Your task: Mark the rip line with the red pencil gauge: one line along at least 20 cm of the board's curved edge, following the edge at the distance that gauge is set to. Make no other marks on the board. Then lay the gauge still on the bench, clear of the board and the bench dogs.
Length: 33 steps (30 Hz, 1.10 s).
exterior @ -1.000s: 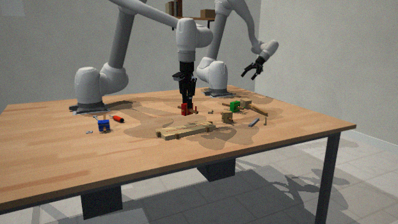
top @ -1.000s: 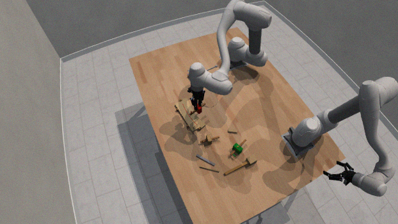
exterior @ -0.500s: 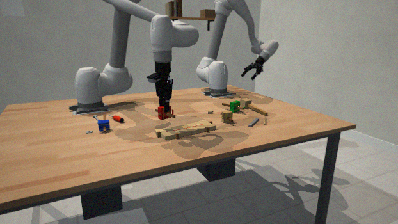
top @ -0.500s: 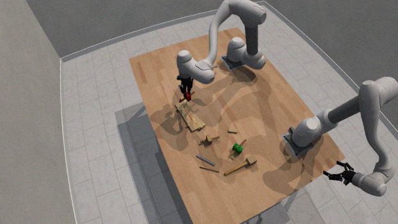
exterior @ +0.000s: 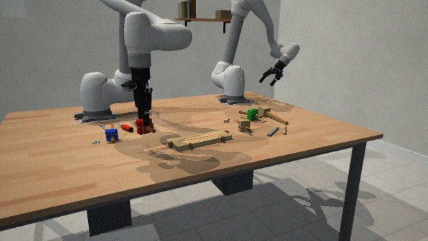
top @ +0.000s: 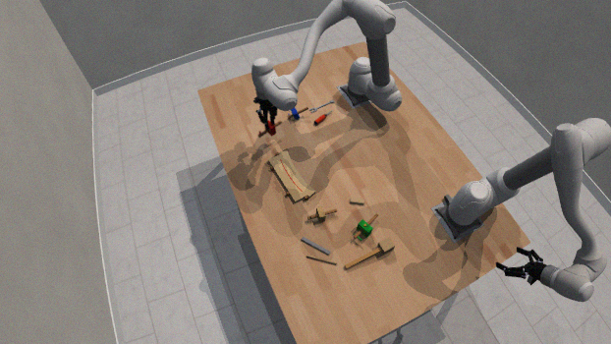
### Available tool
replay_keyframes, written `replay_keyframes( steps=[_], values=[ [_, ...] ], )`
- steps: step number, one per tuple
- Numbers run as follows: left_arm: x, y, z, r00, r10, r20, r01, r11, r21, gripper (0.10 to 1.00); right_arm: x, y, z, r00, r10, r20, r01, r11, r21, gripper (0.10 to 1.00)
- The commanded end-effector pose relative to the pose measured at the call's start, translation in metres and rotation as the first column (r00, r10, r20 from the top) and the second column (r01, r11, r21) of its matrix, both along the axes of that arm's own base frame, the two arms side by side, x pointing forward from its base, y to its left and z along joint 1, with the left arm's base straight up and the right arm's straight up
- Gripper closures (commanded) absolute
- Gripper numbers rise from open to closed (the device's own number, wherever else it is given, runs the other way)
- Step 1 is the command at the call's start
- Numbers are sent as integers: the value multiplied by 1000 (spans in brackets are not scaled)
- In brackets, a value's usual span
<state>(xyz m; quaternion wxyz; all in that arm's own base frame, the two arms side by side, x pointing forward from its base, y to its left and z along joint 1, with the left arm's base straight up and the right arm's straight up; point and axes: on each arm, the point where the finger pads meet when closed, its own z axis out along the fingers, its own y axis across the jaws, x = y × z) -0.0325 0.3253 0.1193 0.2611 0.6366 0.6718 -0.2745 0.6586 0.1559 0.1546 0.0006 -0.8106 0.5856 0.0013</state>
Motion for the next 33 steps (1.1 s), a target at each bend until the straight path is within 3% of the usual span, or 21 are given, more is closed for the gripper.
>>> replay_keyframes(
  steps=[1,12,22,33],
  values=[
    [-3,-5,2,1000,2,-1,-2,1000,-8,98,11,-44,4,1000,7,1,-7,1000,-4,999],
    [-3,-5,2,1000,2,-1,-2,1000,-8,98,32,-131,6,1000,7,-2,-7,1000,-4,999],
    [-3,-5,2,1000,2,-1,-2,1000,-8,98,39,-158,8,1000,7,0,-7,1000,-4,999],
    [-3,-5,2,1000,2,-1,-2,1000,-8,98,40,-160,9,1000,8,3,-8,1000,-4,999]
  ],
)
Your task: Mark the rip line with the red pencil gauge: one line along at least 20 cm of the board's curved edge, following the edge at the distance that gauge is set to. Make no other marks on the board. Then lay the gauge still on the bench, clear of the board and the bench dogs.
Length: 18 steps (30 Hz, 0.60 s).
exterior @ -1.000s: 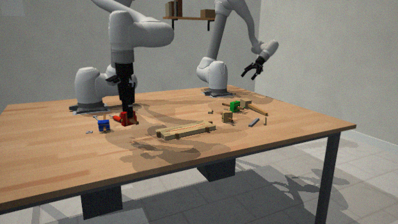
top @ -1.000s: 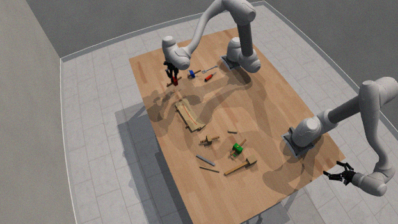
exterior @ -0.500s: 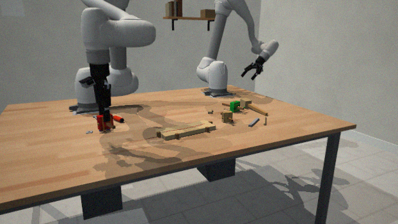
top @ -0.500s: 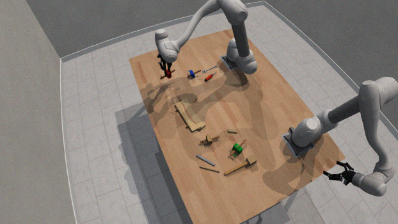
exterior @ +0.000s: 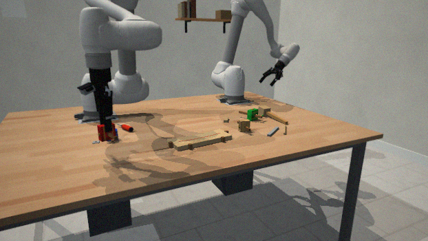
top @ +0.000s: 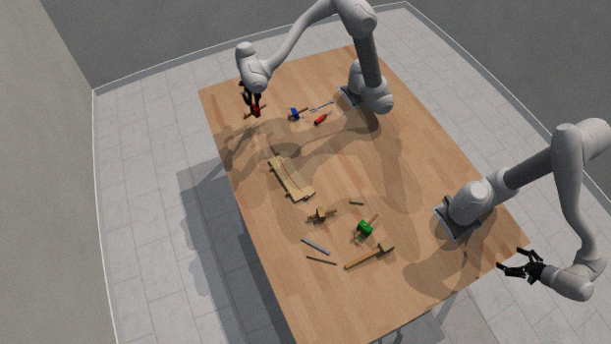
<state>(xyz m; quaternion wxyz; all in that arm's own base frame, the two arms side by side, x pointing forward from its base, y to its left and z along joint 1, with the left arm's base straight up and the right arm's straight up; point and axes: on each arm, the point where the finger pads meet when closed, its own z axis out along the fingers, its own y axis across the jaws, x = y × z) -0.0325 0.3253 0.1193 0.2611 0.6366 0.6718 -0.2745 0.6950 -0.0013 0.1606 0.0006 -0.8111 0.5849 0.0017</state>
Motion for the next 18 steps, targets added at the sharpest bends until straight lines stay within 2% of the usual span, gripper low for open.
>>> replay_keyframes(
  steps=[1,18],
  values=[
    [-3,-5,2,1000,2,-1,-2,1000,-8,98,4,-3,3,1000,6,4,-6,1000,-5,999],
    [-3,-5,2,1000,2,-1,-2,1000,-8,98,1,-3,-17,1000,6,0,-6,1000,-4,999]
  ],
)
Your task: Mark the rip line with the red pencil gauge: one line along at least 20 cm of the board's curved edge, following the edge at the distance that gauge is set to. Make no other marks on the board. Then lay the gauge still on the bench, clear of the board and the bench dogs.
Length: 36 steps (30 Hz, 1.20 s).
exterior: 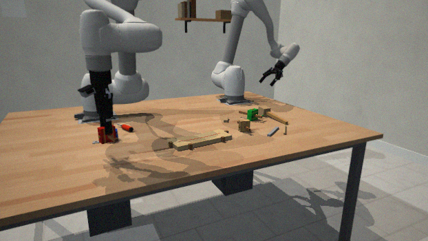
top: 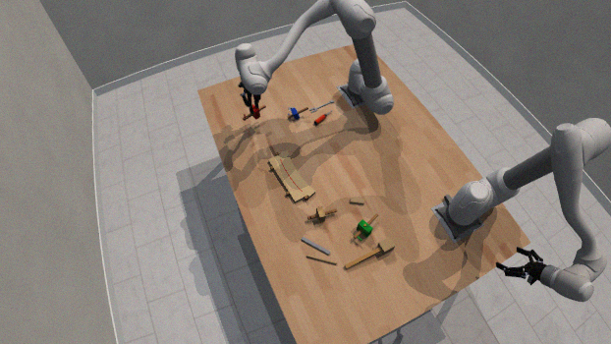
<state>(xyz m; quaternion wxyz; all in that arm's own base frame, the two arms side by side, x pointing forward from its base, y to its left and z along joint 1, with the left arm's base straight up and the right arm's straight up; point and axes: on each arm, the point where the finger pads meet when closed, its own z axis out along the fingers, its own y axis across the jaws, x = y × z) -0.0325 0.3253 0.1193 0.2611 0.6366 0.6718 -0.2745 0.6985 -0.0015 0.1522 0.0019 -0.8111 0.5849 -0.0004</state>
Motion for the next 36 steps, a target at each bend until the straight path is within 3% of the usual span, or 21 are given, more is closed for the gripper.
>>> replay_keyframes(
  steps=[1,26,36],
  values=[
    [-3,-5,2,1000,2,-1,-2,1000,-8,98,-3,-3,-10,1000,6,-5,-6,1000,-4,999],
    [-3,-5,2,1000,2,-1,-2,1000,-8,98,-3,-3,-68,1000,6,-5,-7,1000,-4,999],
    [-3,-5,2,1000,2,-1,-2,1000,-8,98,-3,-3,-79,1000,7,-5,-7,1000,-4,999]
  ],
)
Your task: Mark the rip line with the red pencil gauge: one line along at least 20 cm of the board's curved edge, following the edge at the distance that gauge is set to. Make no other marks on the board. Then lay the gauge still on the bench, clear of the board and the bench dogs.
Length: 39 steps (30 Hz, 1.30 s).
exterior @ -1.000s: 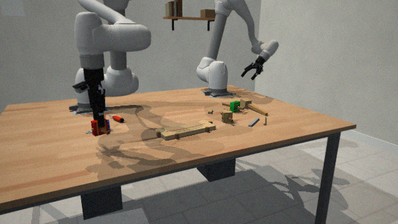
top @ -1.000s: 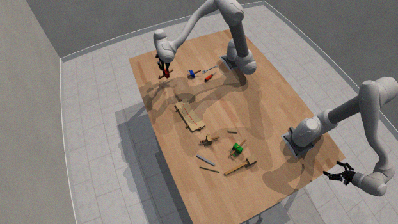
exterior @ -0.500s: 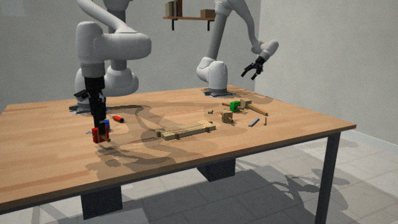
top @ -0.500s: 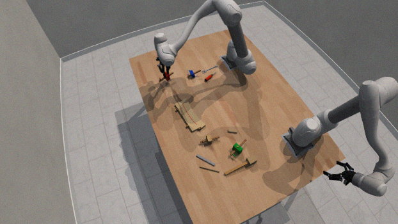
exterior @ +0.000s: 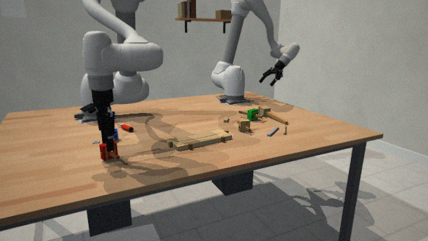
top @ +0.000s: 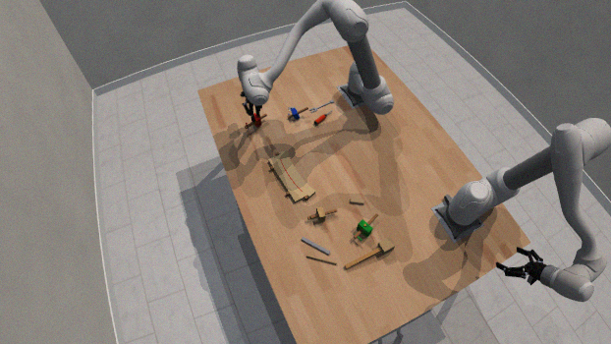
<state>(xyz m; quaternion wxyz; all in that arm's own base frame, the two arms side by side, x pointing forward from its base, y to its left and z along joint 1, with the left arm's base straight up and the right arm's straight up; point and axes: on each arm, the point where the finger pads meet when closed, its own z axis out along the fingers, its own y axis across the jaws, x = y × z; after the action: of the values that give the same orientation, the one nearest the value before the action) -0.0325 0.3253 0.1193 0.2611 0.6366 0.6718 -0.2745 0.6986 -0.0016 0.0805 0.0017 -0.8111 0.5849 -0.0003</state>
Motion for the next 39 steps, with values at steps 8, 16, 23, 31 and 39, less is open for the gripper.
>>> replay_keyframes(
  steps=[8,16,23,31,39],
  values=[
    [-3,-5,2,1000,2,-1,-2,1000,-8,98,-4,-2,-9,1000,7,-6,-7,1000,-3,999],
    [-3,-5,2,1000,2,-1,-2,1000,-8,98,-4,-2,-9,1000,7,-6,-7,1000,-3,999],
    [-3,-5,2,1000,2,-1,-2,1000,-8,98,-4,-2,-9,1000,7,-6,-7,1000,-3,999],
    [-3,-5,2,1000,2,-1,-2,1000,-8,98,-4,-2,-10,1000,7,-6,-7,1000,-3,999],
    [-3,-5,2,1000,2,-1,-2,1000,-8,98,-4,-2,-12,1000,7,-6,-7,1000,-3,999]
  ],
)
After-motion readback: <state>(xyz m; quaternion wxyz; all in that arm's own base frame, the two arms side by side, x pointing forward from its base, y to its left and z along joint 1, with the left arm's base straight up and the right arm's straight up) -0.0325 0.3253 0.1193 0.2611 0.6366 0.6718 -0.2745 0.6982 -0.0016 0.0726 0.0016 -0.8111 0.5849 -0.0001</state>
